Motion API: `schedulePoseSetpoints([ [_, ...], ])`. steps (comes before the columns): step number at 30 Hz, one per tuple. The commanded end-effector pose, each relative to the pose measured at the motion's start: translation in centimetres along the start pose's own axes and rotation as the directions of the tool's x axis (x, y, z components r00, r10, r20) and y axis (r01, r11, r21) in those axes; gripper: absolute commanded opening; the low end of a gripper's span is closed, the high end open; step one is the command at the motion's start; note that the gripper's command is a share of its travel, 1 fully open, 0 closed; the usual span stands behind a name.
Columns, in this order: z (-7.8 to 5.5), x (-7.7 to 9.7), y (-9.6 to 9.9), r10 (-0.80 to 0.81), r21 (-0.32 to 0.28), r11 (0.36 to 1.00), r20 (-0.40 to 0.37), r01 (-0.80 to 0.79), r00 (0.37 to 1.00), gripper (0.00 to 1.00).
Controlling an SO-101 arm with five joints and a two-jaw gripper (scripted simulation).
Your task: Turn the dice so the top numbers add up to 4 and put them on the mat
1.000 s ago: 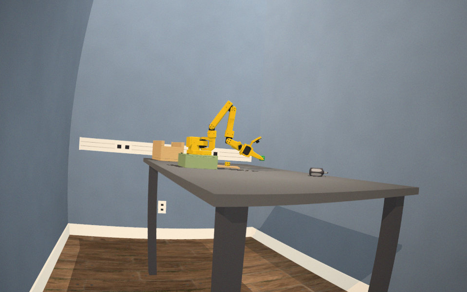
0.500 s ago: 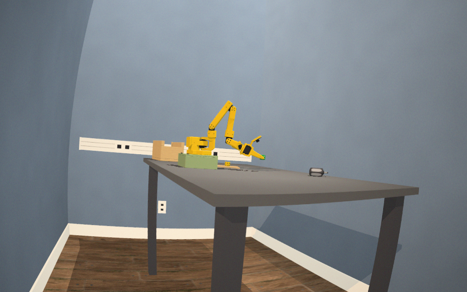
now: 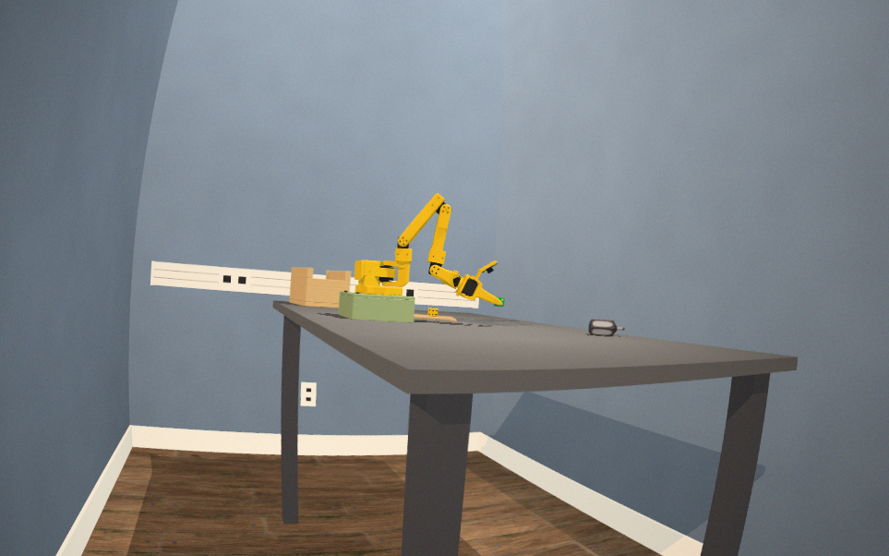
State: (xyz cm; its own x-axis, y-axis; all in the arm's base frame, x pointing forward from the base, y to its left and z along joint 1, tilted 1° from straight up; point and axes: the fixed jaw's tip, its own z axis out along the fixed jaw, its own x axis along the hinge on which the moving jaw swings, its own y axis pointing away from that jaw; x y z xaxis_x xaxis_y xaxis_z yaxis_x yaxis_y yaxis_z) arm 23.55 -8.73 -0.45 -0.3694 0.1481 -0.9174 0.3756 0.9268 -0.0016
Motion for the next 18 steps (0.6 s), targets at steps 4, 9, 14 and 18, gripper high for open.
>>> schedulePoseSetpoints([
  [4,0.22,0.02,-0.23,-0.007,0.009,1.000,0.018,0.006,1.000,0.00],
  [9,0.24,0.05,-0.23,-0.007,0.009,1.000,0.018,0.007,1.000,0.00],
  [14,0.35,0.33,-0.23,-0.007,0.009,1.000,0.018,0.007,1.000,0.00],
  [18,0.43,0.55,-0.23,-0.007,0.009,1.000,0.018,0.007,1.000,0.00],
])
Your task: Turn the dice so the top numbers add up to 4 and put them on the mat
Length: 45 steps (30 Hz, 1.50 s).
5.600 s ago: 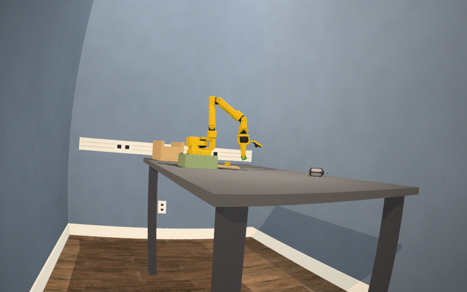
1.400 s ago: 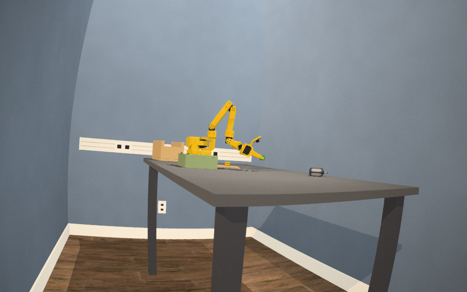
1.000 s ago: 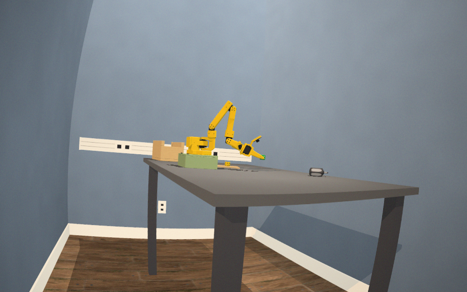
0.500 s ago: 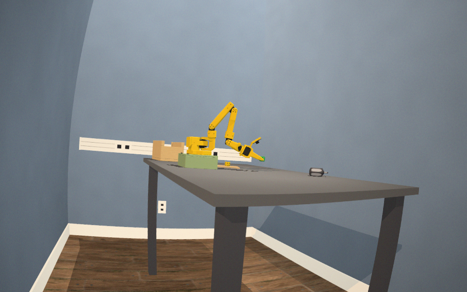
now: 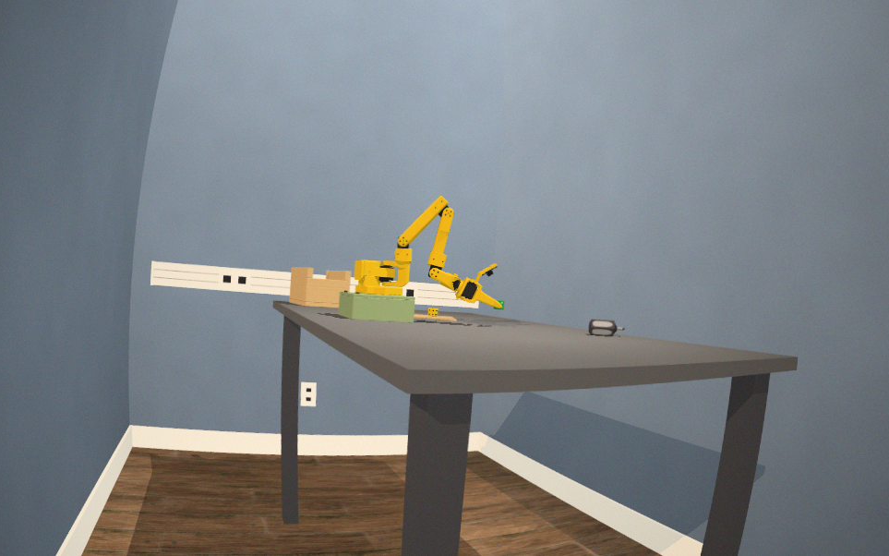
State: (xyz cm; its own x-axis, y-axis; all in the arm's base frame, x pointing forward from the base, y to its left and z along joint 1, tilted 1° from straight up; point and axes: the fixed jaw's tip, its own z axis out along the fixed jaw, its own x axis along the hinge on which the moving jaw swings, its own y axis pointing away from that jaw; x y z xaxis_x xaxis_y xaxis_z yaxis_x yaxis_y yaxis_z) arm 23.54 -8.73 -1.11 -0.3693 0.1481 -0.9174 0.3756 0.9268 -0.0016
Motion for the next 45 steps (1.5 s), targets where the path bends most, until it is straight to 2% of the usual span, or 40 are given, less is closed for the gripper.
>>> schedulePoseSetpoints([
  [1,0.2,0.0,-0.2,-0.007,0.009,1.000,0.018,0.006,1.000,0.00],
  [45,0.7,1.3,-0.2,-0.007,0.009,1.000,0.018,0.006,1.000,0.00],
])
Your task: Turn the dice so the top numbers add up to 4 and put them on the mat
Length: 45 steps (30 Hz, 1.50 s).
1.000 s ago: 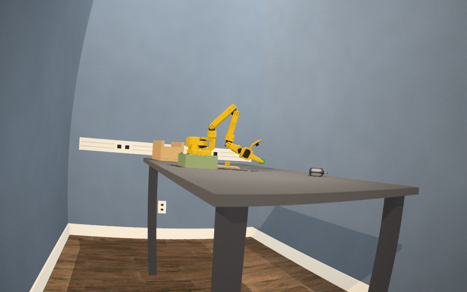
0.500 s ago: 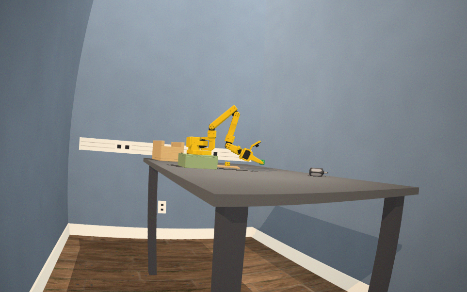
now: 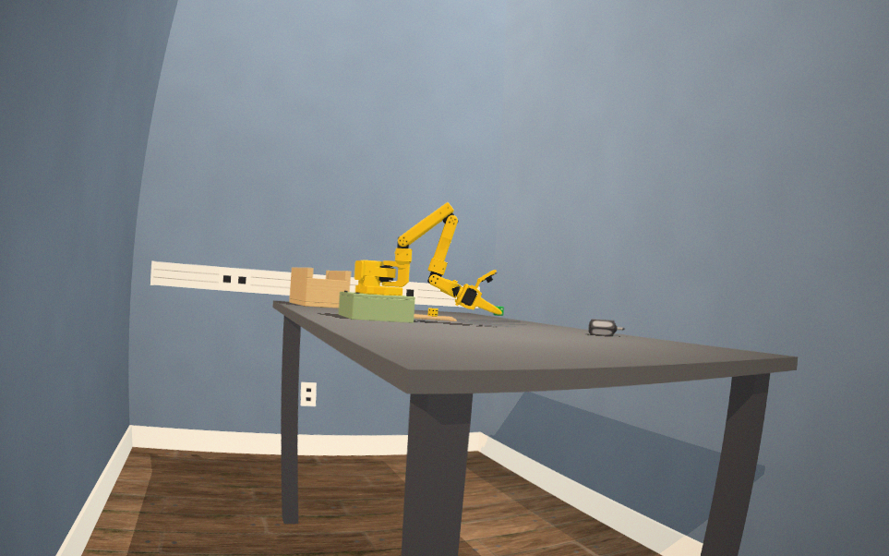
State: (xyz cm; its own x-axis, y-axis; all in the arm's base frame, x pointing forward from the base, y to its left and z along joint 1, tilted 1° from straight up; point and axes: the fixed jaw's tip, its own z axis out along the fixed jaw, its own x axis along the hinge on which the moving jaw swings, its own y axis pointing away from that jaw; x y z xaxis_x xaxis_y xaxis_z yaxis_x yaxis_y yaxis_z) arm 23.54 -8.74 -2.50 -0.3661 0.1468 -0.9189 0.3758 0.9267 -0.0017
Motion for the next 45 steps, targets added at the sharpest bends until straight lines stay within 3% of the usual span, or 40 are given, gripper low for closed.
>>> schedulePoseSetpoints([
  [1,0.2,0.1,-0.2,-0.007,0.009,1.000,0.014,0.007,1.000,0.00],
  [45,0.7,1.5,-0.2,-0.007,0.009,1.000,0.014,0.007,1.000,0.00],
])
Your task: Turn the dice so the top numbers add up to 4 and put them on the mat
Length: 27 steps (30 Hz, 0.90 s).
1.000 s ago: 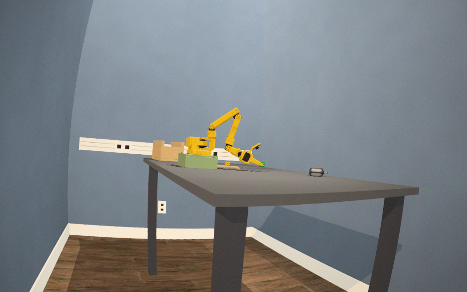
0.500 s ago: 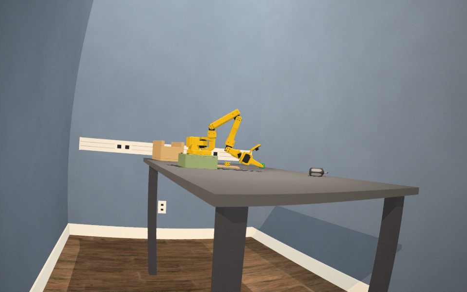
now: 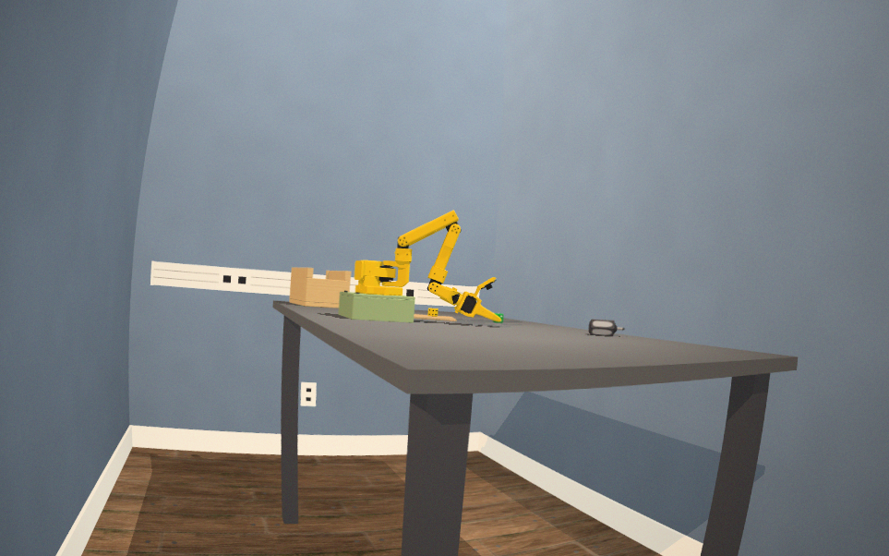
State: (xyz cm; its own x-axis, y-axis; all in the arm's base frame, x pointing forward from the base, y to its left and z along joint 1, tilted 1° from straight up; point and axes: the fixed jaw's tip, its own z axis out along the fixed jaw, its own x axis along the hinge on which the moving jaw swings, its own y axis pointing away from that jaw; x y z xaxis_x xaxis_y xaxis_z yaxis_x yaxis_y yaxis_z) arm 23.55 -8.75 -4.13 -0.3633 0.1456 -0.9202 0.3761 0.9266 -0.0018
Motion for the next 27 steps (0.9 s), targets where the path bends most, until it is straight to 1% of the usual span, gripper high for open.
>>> schedulePoseSetpoints([
  [1,0.06,0.04,-0.23,-0.007,0.009,1.000,0.011,0.007,1.000,0.00],
  [12,0.26,0.56,-0.23,-0.007,0.009,1.000,0.011,0.007,1.000,0.00],
  [27,0.35,0.82,-0.23,-0.007,0.009,1.000,0.011,0.007,1.000,0.00],
])
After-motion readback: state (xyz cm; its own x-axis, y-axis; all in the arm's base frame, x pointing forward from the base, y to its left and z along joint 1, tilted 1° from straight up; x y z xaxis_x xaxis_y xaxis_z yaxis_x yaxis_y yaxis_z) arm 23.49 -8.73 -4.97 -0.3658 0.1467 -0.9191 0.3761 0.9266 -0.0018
